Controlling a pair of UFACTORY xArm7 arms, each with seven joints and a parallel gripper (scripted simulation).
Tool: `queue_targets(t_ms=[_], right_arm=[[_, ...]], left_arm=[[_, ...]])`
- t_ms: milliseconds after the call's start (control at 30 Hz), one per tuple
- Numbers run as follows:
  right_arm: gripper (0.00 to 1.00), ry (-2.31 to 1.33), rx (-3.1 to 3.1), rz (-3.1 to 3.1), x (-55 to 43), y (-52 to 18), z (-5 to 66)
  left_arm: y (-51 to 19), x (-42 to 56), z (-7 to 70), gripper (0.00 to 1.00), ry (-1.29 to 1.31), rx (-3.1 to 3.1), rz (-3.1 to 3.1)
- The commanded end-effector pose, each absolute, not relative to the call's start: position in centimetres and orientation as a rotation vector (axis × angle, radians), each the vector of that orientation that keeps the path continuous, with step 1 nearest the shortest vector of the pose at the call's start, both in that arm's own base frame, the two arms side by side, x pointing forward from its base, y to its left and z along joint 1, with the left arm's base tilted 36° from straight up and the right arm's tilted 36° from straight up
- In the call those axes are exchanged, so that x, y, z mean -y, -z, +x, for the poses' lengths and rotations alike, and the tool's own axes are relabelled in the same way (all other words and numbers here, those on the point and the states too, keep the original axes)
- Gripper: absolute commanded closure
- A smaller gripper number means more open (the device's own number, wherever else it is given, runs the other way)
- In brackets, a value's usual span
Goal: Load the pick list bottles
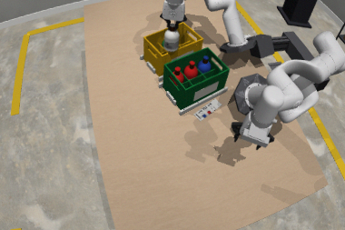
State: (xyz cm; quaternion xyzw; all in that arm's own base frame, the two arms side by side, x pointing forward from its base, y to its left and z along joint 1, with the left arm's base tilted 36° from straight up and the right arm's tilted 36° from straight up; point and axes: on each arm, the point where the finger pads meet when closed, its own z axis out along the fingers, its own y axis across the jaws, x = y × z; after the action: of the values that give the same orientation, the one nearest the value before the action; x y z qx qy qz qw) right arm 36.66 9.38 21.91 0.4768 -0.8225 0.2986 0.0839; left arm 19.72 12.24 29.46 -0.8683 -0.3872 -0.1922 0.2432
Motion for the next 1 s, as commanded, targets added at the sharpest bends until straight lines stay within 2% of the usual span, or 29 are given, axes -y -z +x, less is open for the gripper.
queue_targets(t_ms=[0, 967], right_arm=[[1.0, -0.892, 2.457, 1.427, -9.7, -21.8, 36.5], [1.0, -0.892, 2.457, 1.427, -12.7, -19.1, 32.8]], left_arm=[[-29.6, -12.2, 19.8, 0.0, 0.529, 1.057, -2.372], [-29.6, -12.2, 19.8, 0.0, 0.529, 1.057, -2.372]])
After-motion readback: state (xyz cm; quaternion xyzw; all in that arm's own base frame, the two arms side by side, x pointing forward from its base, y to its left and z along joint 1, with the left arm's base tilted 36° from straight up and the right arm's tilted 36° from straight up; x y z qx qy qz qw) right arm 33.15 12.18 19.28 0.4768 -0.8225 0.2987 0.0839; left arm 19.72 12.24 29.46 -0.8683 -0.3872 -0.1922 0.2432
